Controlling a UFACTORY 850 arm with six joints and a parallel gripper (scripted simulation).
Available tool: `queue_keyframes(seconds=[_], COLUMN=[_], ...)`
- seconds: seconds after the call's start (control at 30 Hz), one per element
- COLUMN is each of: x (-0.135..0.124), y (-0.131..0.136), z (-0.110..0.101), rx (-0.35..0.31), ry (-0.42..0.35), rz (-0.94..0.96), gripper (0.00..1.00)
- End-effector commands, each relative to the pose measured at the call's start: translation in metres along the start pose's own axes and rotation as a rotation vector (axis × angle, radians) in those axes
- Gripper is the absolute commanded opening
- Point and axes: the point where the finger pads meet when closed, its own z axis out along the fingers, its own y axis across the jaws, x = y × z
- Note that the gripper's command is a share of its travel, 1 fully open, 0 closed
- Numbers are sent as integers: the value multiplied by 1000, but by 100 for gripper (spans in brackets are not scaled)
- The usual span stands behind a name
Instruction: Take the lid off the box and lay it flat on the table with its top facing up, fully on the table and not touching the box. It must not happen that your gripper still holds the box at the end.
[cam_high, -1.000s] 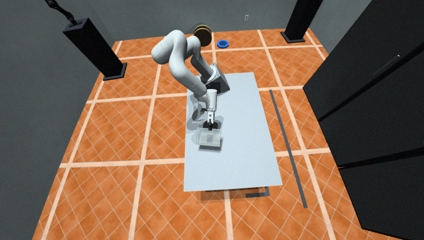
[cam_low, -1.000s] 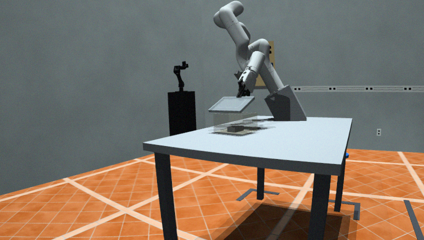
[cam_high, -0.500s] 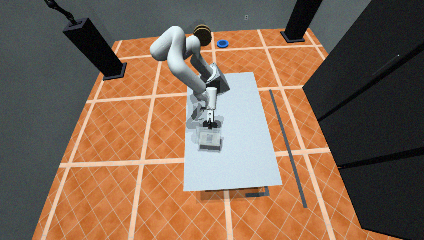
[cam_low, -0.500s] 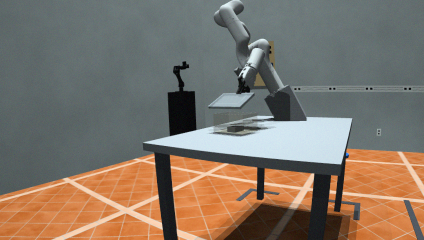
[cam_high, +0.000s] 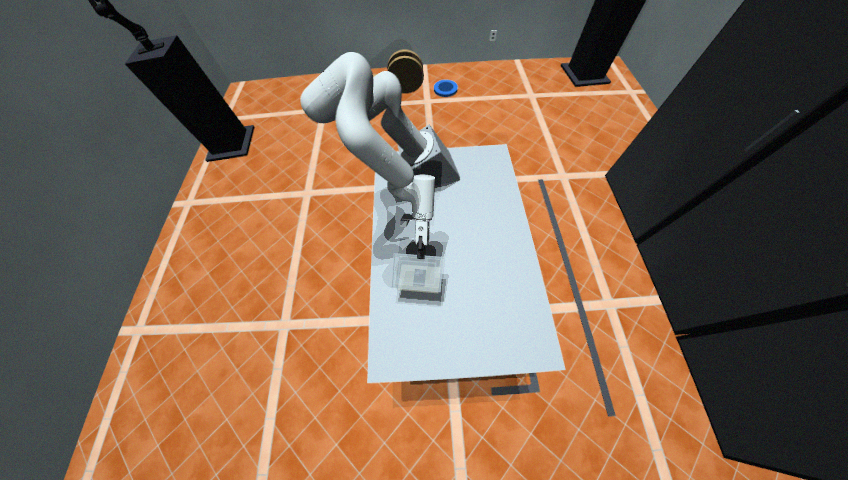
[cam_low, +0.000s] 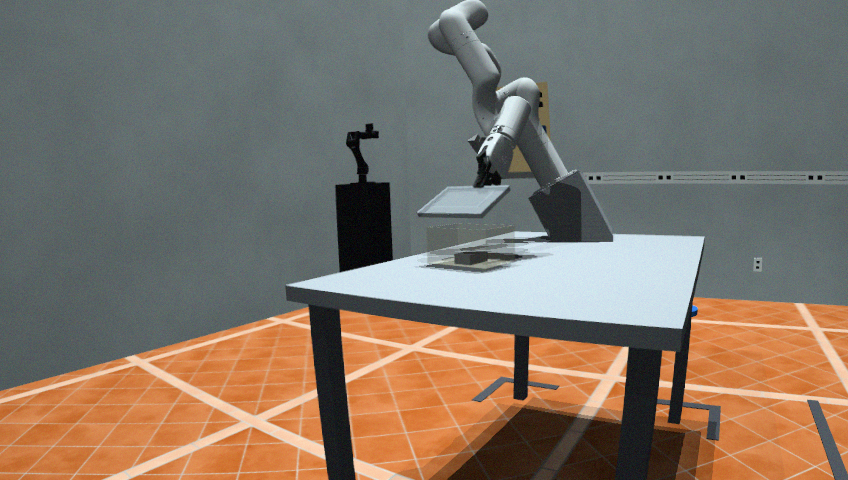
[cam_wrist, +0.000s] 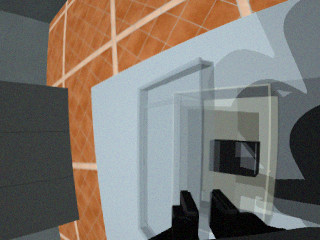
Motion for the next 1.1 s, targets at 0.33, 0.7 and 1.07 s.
queue_keyframes(seconds=[0.33, 0.7, 1.07], x=[-12, -29, -62], y=[0, 2, 5], z=[-1, -2, -5], rx=[2, 2, 2], ry=[0, 0, 0], rz=[1, 1, 1], gripper=[0, 0, 0])
